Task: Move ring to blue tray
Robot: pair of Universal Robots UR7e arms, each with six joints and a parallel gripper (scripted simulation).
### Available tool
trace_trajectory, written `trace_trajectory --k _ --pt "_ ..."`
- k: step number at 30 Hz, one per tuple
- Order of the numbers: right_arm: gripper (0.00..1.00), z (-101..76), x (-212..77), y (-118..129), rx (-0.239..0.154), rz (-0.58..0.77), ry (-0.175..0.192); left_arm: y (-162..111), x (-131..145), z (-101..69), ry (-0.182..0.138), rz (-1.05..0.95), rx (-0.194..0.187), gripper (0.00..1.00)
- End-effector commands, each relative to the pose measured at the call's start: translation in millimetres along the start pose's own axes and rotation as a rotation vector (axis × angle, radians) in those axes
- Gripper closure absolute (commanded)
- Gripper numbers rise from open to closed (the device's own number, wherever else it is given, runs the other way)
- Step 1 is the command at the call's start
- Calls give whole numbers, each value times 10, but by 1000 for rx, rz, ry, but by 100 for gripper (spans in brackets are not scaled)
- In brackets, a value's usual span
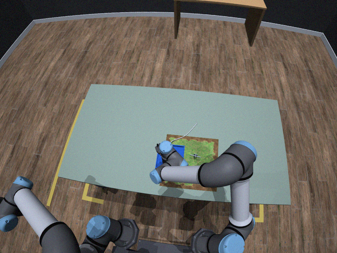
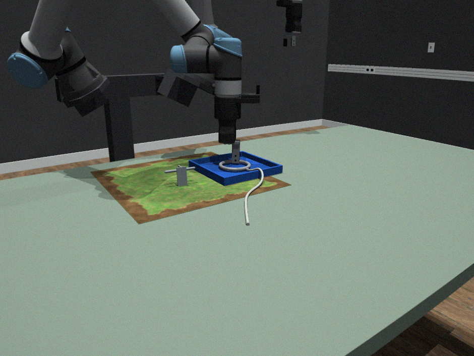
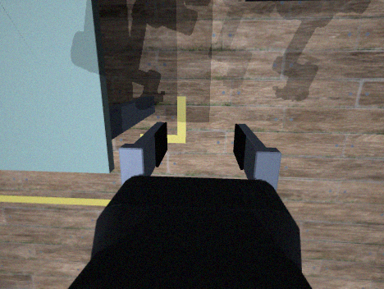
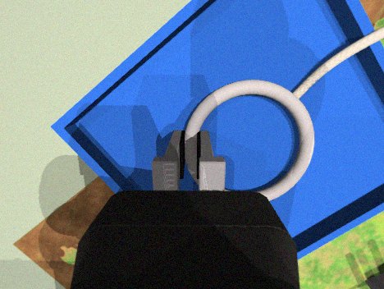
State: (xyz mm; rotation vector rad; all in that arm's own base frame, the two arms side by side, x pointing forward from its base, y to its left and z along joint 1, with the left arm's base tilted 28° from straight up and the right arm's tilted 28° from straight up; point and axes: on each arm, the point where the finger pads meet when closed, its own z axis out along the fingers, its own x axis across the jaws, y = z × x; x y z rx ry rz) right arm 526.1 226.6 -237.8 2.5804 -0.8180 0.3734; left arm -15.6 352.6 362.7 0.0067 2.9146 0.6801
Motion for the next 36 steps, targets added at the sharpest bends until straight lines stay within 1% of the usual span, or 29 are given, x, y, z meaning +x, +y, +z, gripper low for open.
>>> trace_trajectory --k 1,10,11,36 --pt "100 -19 22 -28 7 3 1 -10 13 2 1 -4 0 0" --pt "100 -19 22 -27 6 3 1 -10 13 2 1 -4 0 0" --pt "44 -19 22 -27 6 3 1 -10 13 2 1 -4 0 0" --pt "44 -19 21 -26 6 3 1 -10 13 2 1 -4 0 0"
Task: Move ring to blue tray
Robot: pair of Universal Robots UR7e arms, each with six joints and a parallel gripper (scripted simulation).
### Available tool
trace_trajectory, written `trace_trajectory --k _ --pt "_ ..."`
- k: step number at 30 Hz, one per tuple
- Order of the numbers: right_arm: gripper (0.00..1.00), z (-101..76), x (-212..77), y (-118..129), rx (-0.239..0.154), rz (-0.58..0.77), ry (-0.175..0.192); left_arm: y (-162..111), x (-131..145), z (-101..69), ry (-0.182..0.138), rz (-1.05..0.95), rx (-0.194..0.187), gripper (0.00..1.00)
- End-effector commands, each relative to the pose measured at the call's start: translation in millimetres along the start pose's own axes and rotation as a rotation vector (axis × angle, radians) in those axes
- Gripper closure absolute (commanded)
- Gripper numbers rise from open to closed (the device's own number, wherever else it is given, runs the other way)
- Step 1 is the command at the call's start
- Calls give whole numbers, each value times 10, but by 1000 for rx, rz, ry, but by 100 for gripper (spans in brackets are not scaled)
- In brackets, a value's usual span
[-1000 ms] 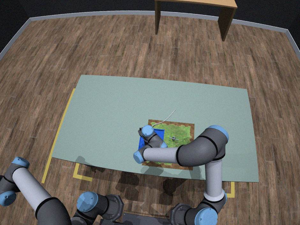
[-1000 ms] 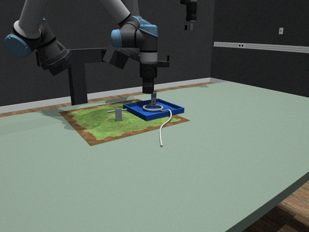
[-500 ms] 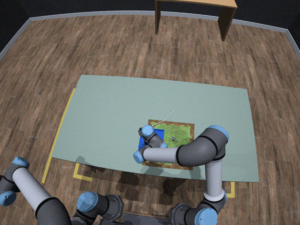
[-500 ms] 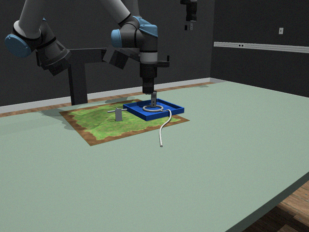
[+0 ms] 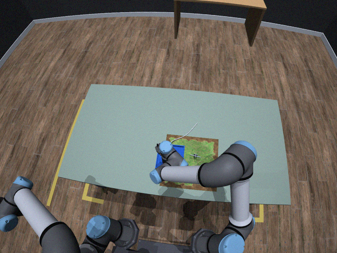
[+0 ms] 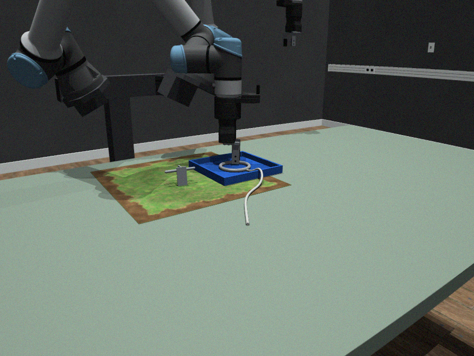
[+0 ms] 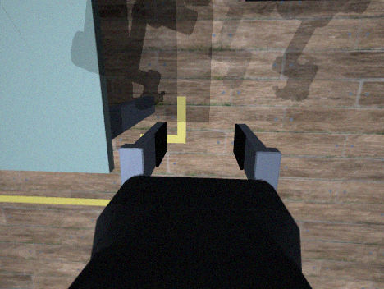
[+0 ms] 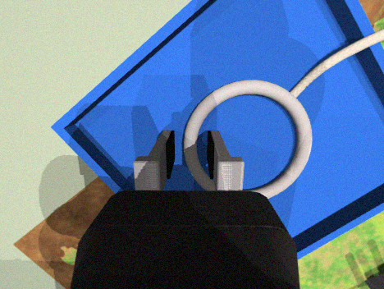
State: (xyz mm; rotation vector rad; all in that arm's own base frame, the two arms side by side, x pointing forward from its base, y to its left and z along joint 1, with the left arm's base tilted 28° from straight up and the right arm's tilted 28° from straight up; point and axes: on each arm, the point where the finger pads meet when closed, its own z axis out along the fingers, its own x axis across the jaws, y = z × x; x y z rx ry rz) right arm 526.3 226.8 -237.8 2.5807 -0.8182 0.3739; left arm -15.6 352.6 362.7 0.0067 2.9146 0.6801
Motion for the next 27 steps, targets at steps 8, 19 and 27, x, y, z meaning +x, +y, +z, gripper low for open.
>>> trace_trajectory --k 8,19,27 --pt "44 -17 20 -24 6 3 1 -10 13 2 1 -4 0 0" --pt "44 -270 2 -11 4 0 1 -10 13 2 1 -4 0 0" --pt "44 -636 6 -24 7 1 1 -10 13 2 1 -4 0 0"
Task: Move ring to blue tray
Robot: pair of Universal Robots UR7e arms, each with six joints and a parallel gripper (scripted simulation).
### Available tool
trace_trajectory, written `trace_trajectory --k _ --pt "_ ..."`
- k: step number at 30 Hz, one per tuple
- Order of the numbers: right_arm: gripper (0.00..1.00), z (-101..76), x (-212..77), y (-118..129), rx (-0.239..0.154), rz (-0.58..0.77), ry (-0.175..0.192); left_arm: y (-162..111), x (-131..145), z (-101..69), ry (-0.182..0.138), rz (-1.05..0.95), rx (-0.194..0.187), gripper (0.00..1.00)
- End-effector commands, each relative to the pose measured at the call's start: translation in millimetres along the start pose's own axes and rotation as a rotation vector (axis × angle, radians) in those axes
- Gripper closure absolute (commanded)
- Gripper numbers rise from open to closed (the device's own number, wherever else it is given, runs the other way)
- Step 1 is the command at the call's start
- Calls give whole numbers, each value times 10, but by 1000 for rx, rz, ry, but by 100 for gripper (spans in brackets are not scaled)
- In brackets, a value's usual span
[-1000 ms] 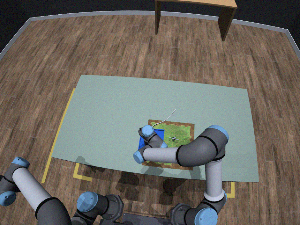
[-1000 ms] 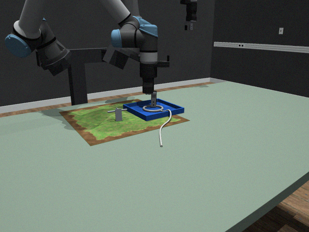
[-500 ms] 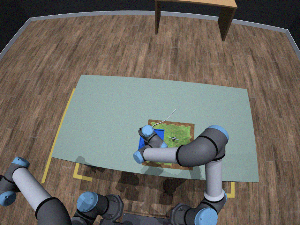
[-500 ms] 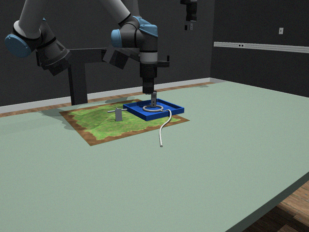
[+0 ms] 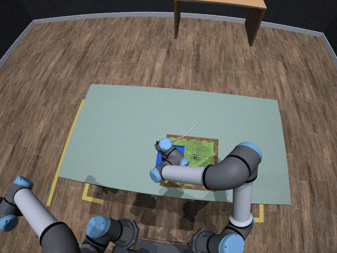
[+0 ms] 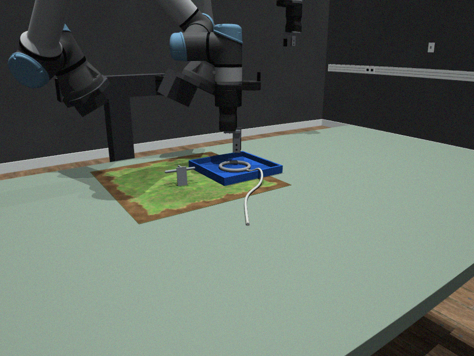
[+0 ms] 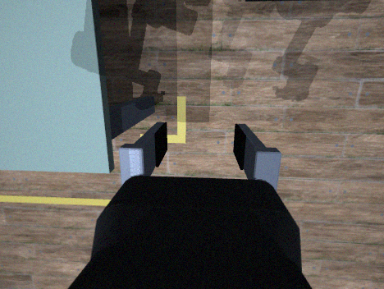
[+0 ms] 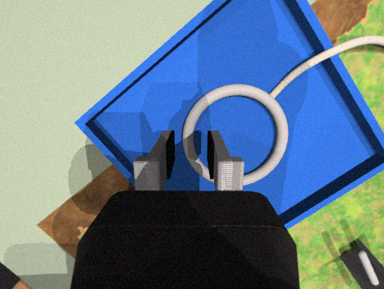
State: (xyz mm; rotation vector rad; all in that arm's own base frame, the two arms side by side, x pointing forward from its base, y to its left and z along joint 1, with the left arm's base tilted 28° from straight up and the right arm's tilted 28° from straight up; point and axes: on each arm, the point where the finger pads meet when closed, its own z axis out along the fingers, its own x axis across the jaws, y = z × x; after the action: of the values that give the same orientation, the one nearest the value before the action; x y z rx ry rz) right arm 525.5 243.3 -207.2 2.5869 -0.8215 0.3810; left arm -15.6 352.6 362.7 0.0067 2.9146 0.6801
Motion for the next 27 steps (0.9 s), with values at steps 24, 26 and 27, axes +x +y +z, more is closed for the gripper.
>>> trace_trajectory --k 24,26,27 --pt "44 -681 -15 0 -2 -1 -1 -10 13 2 1 -4 0 0" --pt "44 -681 -15 -1 -2 -1 -1 -10 13 2 1 -4 0 0" --pt "44 -681 -14 -1 -2 -1 -1 -10 13 2 1 -4 0 0"
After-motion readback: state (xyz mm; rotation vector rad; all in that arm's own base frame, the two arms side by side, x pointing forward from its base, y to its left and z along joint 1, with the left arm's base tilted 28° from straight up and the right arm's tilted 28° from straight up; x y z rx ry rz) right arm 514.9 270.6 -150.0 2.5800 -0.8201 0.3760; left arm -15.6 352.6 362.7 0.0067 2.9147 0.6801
